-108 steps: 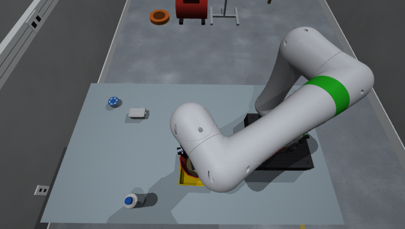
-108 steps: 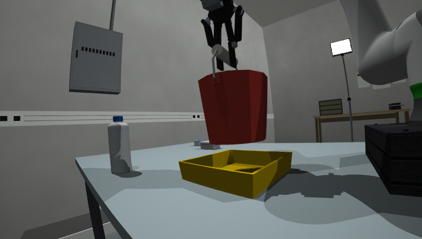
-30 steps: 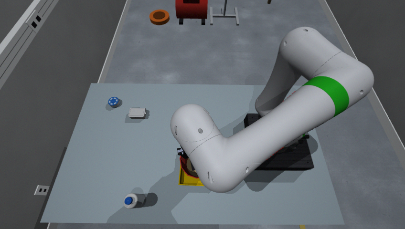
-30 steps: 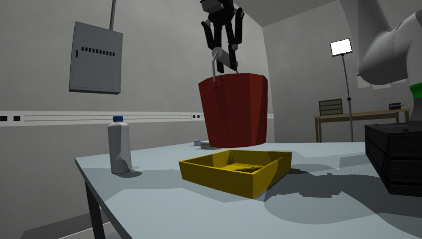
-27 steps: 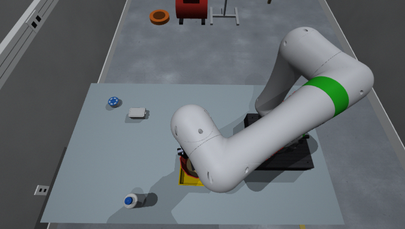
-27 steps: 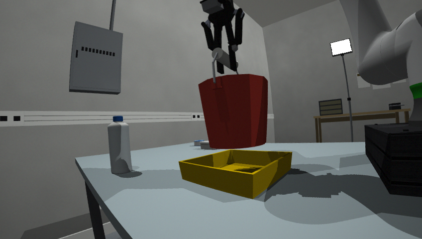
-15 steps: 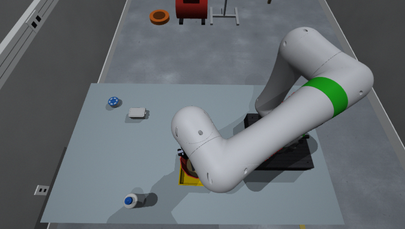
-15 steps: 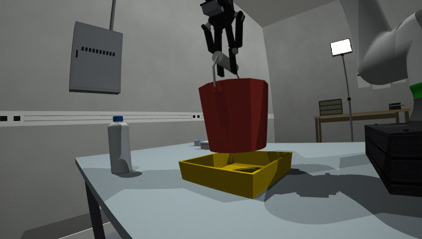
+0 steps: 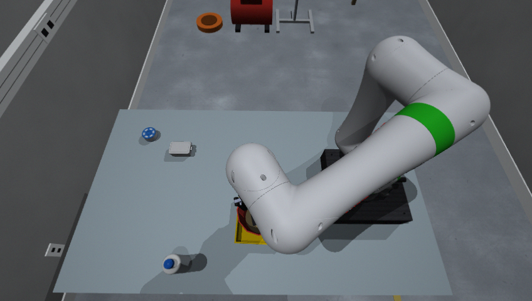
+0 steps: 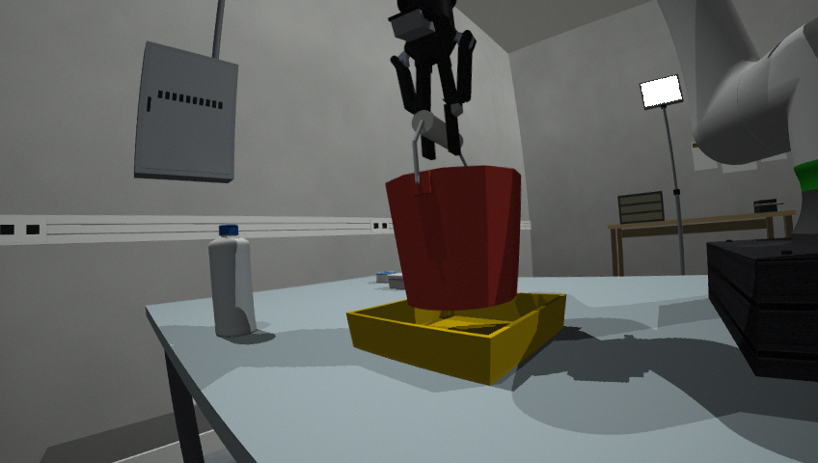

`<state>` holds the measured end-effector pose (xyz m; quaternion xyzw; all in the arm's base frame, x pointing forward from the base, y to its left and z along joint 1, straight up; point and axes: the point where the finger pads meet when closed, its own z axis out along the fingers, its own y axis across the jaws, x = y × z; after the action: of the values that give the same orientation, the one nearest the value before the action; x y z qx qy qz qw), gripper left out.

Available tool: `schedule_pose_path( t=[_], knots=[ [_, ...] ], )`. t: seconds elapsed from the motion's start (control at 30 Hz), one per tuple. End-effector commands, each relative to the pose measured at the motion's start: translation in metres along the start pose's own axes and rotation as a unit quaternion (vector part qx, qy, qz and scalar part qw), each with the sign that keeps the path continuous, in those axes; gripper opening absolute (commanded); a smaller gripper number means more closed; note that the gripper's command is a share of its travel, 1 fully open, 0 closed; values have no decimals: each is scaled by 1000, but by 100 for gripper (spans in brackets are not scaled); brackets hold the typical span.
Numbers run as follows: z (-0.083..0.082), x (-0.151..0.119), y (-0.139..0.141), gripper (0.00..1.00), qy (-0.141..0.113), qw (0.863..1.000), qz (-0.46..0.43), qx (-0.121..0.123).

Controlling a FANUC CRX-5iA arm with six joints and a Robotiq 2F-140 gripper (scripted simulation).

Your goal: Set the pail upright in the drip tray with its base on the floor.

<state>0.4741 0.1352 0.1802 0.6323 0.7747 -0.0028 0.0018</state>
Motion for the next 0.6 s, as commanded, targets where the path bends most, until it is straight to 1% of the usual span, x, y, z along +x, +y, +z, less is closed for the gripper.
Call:
schedule_pose_path(
  t=[0.0, 0.43, 0.57],
  knots=[
    [2, 0, 0, 10, 0, 1000, 0, -1],
    [19, 0, 0, 10, 0, 1000, 0, -1],
    [22, 0, 0, 10, 0, 1000, 0, -1]
  ],
)
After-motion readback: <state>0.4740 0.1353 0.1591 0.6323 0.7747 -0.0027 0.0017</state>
